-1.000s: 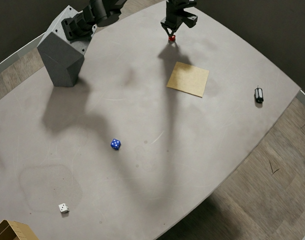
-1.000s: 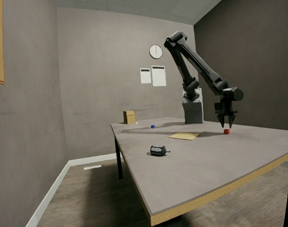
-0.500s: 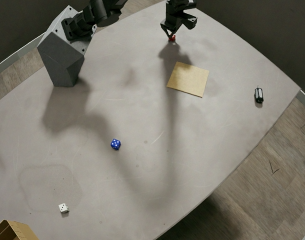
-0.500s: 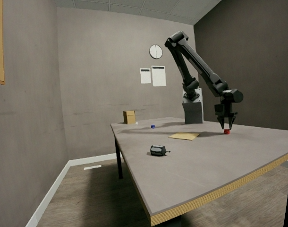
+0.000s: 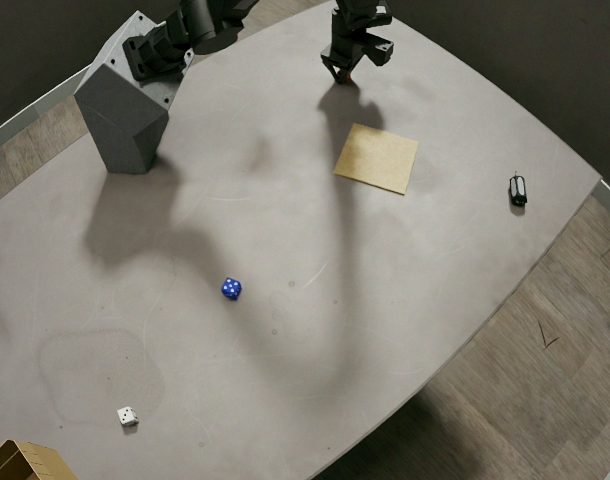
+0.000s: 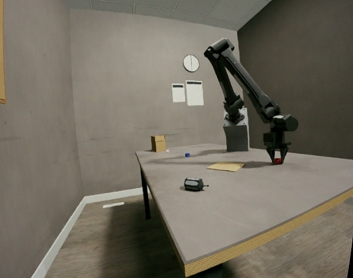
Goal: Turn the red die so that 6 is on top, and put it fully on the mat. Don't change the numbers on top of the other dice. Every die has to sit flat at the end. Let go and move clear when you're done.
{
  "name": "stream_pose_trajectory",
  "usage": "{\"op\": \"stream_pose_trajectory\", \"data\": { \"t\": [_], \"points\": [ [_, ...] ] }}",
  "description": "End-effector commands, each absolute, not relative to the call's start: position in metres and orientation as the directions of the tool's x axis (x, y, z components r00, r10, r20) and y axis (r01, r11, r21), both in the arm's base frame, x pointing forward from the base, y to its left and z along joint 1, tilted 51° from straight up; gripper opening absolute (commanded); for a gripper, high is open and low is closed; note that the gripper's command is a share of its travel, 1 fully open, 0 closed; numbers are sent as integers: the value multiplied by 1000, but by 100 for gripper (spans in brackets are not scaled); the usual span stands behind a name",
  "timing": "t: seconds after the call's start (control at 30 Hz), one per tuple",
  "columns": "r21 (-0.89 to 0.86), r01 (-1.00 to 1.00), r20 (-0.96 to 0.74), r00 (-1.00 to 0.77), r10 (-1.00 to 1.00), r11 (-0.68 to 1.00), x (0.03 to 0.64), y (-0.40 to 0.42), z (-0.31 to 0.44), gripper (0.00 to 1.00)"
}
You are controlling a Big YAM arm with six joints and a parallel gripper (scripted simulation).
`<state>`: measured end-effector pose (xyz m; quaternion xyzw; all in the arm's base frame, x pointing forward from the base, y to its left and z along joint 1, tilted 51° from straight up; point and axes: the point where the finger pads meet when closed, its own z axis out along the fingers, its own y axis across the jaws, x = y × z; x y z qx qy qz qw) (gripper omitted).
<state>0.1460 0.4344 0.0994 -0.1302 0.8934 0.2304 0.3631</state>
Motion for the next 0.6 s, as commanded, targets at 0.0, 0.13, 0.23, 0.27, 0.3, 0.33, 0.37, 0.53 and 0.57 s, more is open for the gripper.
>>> {"op": "stream_pose_trajectory", "data": {
  "t": [0.0,0.13,0.23,0.27,0.3,0.33,0.37,0.53,0.57],
  "points": [
    [338,-396,-714,-698,-41,854,154,440,110,39],
    [331,-394,-713,-700,-47,857,154,439,107,39],
    [331,-394,-713,-700,-47,857,154,439,107,39],
    [331,-394,-713,-700,-47,857,154,439,107,39],
    [331,-394,-713,-700,-47,857,154,439,107,39],
    [331,-394,-713,-700,-47,857,154,439,107,39],
    [331,-394,-713,-700,-47,857,154,439,107,39],
    [331,-394,-713,-700,-47,857,154,439,107,39],
    [331,-394,-713,-700,-47,857,154,439,107,39]
  ]
}}
